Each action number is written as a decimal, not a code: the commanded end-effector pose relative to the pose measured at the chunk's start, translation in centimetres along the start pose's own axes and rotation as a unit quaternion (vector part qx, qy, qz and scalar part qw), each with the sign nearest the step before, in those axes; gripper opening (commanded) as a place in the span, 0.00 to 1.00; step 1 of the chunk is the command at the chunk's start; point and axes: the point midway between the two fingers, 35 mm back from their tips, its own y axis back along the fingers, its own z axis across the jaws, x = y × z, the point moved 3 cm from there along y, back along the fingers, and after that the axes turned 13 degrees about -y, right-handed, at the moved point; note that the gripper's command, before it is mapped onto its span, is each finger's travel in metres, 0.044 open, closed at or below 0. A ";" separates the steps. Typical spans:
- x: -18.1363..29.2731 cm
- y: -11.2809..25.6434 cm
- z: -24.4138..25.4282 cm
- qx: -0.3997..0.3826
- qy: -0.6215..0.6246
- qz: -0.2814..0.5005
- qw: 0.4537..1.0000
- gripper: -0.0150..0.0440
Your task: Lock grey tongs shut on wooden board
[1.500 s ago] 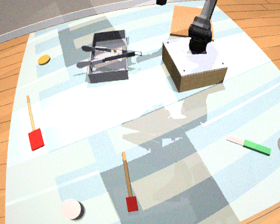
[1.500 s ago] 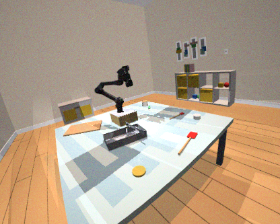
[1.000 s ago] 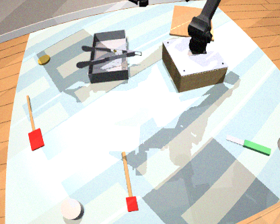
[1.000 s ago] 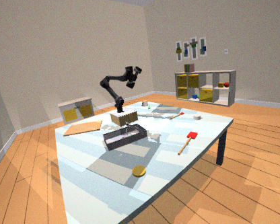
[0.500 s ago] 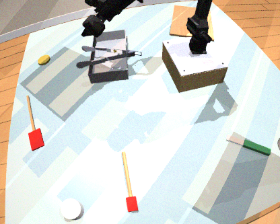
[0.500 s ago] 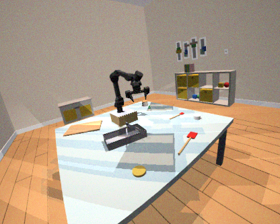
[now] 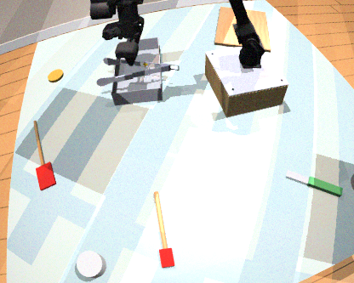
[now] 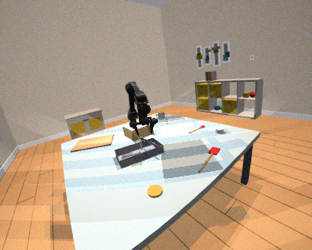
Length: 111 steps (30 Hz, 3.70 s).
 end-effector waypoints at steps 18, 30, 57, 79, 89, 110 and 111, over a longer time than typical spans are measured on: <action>0.0 -1.0 -1.3 -0.016 0.011 0.038 0.999 1.00; 0.0 -3.0 -1.2 -0.016 0.011 0.038 0.999 1.00; 0.2 -7.4 -1.0 -0.016 0.011 0.038 0.999 1.00; 0.8 -10.7 -0.9 -0.016 0.011 0.038 0.999 1.00; 0.6 -10.4 -1.0 -0.014 0.012 0.034 0.999 0.81; 0.6 -10.4 -1.0 -0.014 0.012 0.034 0.999 0.57; 0.6 -10.4 -1.0 -0.014 0.012 0.034 0.999 0.56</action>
